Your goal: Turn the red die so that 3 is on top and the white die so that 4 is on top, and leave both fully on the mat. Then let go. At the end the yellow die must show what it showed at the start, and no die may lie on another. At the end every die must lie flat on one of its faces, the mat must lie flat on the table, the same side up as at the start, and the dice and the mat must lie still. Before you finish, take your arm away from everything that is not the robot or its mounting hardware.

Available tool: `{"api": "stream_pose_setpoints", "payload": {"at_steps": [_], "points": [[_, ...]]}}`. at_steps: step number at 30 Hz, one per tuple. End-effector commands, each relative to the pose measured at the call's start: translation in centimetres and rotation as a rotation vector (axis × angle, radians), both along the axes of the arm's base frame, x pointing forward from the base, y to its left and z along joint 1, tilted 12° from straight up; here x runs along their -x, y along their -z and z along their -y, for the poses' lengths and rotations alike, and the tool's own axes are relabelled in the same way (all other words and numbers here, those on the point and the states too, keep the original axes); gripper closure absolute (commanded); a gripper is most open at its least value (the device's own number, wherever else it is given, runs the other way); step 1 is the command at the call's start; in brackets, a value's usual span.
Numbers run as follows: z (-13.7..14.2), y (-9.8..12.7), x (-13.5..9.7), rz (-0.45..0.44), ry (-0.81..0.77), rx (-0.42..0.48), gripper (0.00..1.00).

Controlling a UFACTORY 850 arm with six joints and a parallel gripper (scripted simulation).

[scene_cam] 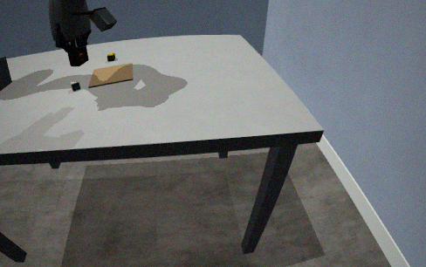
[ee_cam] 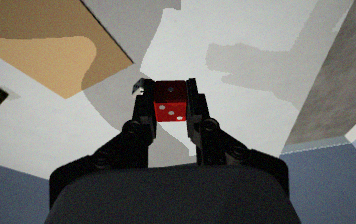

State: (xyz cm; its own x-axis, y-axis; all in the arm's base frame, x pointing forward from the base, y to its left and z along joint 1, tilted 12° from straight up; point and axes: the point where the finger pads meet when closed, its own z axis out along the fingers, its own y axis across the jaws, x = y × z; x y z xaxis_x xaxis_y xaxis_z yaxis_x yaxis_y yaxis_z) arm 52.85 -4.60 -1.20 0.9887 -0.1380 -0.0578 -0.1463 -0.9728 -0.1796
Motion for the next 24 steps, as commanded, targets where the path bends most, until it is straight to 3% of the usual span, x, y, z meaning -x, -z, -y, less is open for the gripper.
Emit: {"api": "stream_pose_setpoints", "payload": {"at_steps": [1,24], "points": [[-0.4,-0.2,-0.1,0.048,-0.144,-0.020,0.79],[-2.3,-0.7,0.0,0.188,-0.858,-0.034,0.79]]}}
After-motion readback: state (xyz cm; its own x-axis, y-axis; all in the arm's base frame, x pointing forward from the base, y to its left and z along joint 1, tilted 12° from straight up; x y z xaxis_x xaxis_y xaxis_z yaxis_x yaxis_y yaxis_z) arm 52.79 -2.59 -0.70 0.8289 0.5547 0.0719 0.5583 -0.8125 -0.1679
